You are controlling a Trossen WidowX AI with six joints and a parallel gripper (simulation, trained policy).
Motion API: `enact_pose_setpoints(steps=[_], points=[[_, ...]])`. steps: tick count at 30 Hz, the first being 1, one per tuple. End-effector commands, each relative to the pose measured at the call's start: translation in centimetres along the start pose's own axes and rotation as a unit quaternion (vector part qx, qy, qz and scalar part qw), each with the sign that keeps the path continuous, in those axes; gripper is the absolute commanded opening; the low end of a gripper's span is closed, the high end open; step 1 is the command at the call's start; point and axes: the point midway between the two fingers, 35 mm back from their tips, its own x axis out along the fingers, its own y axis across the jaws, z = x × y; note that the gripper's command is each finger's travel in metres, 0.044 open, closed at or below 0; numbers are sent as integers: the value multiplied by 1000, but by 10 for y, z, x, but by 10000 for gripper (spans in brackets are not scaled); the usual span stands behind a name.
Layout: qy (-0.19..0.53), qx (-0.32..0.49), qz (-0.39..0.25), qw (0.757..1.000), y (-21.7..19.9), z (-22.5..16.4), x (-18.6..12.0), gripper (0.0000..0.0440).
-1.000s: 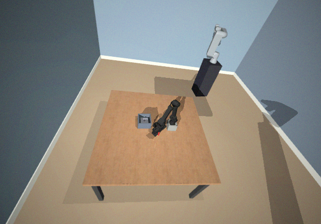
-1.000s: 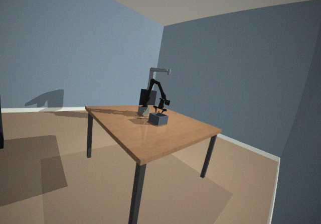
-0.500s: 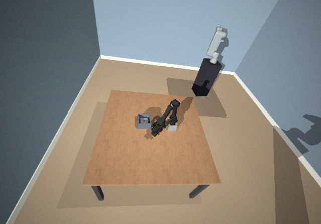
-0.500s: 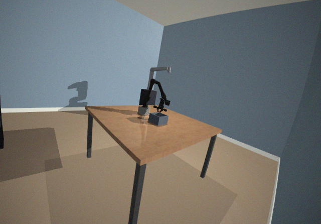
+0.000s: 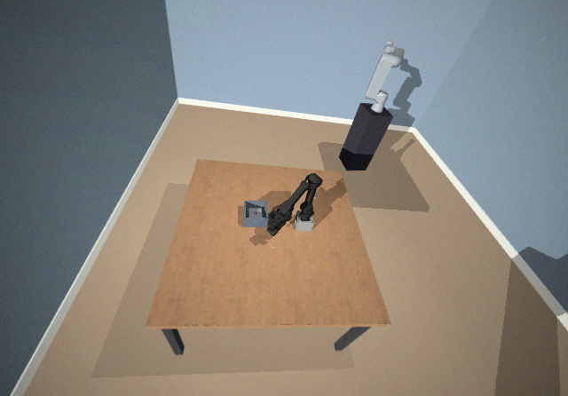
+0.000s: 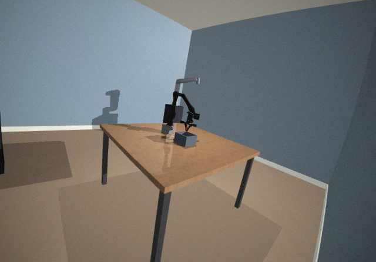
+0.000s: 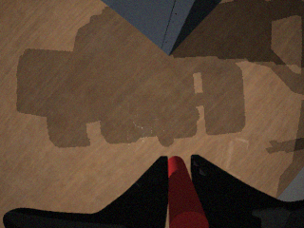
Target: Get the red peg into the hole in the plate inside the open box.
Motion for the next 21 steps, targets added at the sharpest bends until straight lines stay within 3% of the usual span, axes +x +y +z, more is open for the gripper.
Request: enact_pose_setpoints(steps=[1, 21], points=[[-13, -6, 8, 1000, 2, 10, -10, 0], [-54, -10, 26, 998, 13, 85, -53, 0]])
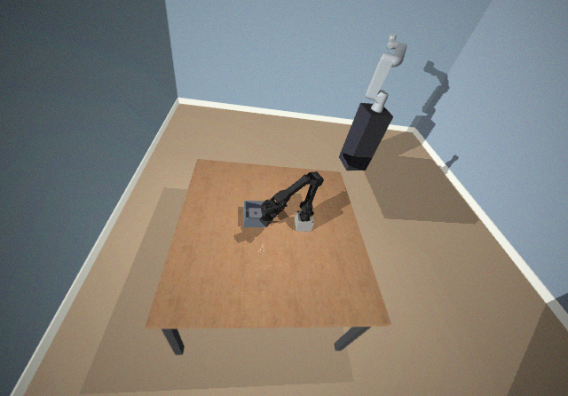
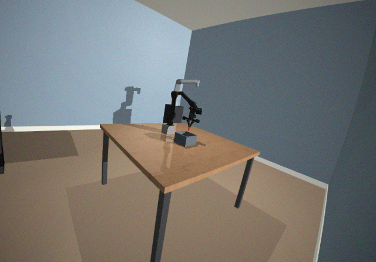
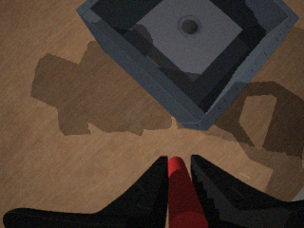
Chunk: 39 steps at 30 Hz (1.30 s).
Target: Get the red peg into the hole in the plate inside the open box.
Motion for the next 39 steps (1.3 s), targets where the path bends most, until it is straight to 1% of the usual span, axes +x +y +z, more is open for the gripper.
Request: enact_pose_setpoints(steps=[1, 9, 19, 28, 36, 38, 39], points=[[-4, 4, 1, 1000, 1, 13, -4, 0], [3, 25, -2, 1000, -7, 46, -2, 0], [12, 63, 0, 998, -18, 85, 12, 0], [21, 94, 2, 995, -28, 114, 33, 0], [36, 110, 1, 993, -32, 126, 59, 0], [41, 111, 0, 993, -32, 126, 67, 10], [44, 110, -1, 993, -33, 125, 71, 25]])
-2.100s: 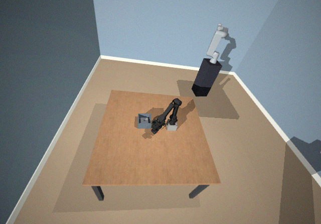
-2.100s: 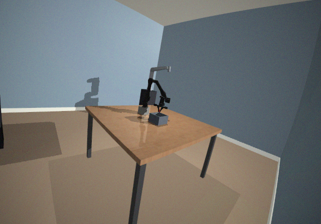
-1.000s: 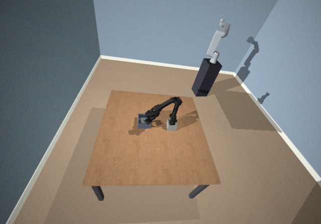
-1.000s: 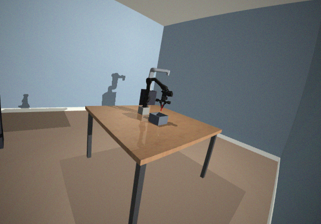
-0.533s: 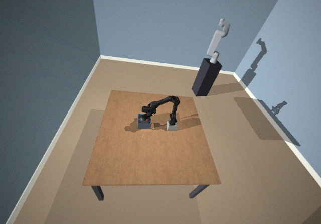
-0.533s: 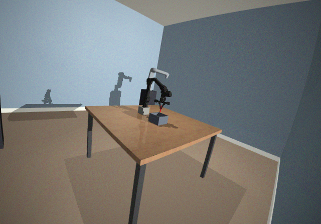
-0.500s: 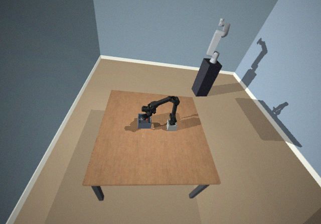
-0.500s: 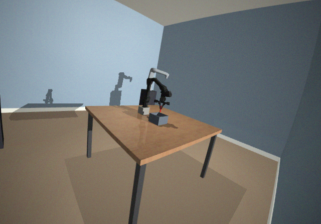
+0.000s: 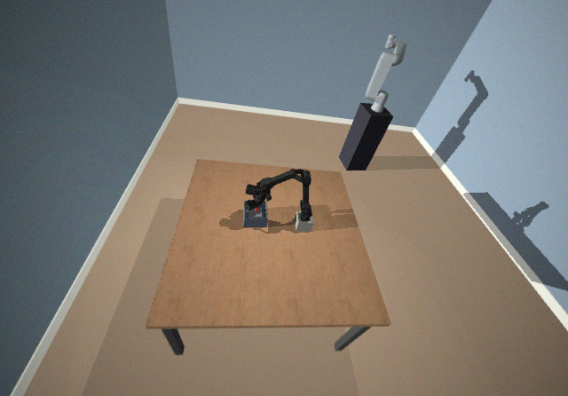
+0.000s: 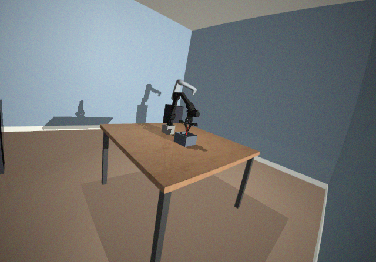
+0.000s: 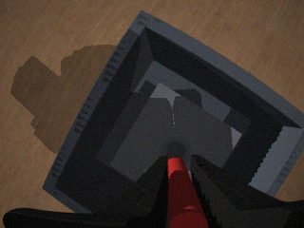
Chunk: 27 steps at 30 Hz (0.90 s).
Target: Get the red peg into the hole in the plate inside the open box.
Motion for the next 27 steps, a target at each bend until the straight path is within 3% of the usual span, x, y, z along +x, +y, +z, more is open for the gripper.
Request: enact_pose_setpoints(steps=[1, 4, 6, 11, 21, 27], points=[[9, -4, -4, 1000, -1, -1, 13, 46], [16, -10, -9, 1000, -3, -1, 23, 117], [20, -17, -14, 1000, -3, 0, 28, 136], [16, -24, -13, 999, 5, 12, 37, 257], [-11, -34, -6, 999, 16, 45, 42, 436], [-44, -22, 6, 999, 19, 71, 38, 440]])
